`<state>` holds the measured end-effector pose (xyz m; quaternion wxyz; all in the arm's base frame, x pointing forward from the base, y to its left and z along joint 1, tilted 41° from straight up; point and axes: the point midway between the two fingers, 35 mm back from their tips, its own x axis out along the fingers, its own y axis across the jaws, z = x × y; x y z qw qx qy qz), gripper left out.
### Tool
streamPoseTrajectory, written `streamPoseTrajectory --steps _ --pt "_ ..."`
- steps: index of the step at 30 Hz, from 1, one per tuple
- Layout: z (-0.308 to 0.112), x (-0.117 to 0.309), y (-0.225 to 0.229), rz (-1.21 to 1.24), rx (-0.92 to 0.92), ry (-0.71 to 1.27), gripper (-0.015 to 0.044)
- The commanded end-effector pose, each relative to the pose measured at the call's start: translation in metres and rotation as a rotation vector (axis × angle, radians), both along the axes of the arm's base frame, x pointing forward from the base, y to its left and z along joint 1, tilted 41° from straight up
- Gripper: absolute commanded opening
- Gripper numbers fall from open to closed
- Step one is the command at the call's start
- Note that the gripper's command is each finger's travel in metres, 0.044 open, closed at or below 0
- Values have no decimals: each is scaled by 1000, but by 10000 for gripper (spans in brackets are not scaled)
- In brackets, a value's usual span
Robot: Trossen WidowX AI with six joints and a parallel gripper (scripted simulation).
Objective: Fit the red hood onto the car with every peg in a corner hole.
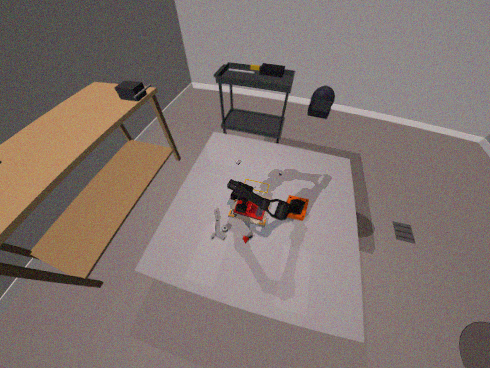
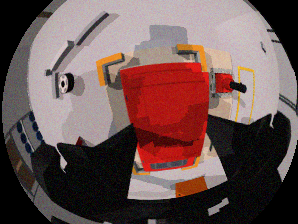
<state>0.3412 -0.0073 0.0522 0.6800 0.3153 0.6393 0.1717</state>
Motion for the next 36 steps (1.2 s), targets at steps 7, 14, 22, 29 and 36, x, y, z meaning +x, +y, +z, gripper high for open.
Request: streamPoseTrajectory --steps 7,14,22,29,36 --pt "-2 1 2 -6 4 2 0" --pt "-4 1 4 -6 4 2 0" --pt "-7 2 6 -6 4 2 0" --pt "-9 3 8 -6 4 1 0" --pt "-11 3 9 -6 4 1 0"
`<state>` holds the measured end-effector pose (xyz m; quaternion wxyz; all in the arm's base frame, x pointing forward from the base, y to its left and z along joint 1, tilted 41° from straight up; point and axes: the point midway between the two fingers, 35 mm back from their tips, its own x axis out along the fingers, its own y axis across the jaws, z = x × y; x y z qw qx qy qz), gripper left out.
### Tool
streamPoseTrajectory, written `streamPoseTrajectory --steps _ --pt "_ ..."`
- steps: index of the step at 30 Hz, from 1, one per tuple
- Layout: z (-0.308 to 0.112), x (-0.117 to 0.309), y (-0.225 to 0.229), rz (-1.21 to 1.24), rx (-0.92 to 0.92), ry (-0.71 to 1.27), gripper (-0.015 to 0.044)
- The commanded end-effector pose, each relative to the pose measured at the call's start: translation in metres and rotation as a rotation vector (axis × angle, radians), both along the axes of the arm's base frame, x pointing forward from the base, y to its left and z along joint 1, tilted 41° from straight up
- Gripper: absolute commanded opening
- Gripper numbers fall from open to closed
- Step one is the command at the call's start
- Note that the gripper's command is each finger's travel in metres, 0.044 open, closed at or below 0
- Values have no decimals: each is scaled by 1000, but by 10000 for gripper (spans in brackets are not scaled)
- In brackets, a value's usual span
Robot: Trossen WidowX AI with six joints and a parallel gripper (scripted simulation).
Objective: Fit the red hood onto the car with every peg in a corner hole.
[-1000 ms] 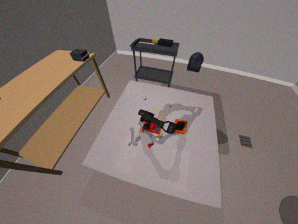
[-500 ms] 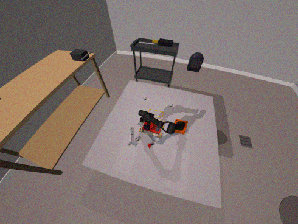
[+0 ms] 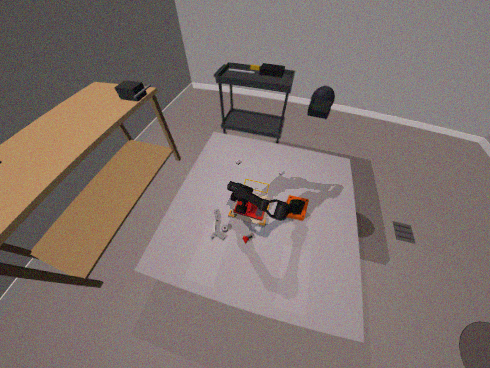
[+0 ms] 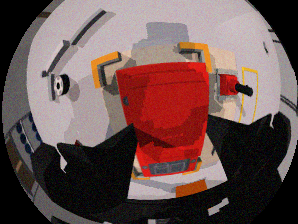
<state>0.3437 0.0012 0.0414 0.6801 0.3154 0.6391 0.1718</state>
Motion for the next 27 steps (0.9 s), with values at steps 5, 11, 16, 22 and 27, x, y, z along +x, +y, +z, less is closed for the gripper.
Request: streamPoseTrajectory --steps 5,11,16,22,27 --pt "-2 1 2 -6 4 2 0" --pt "-4 1 4 -5 4 2 0" --pt "-3 1 3 0 1 0 0" --pt "-4 1 3 0 1 0 157" --pt "-4 1 3 0 1 0 289"
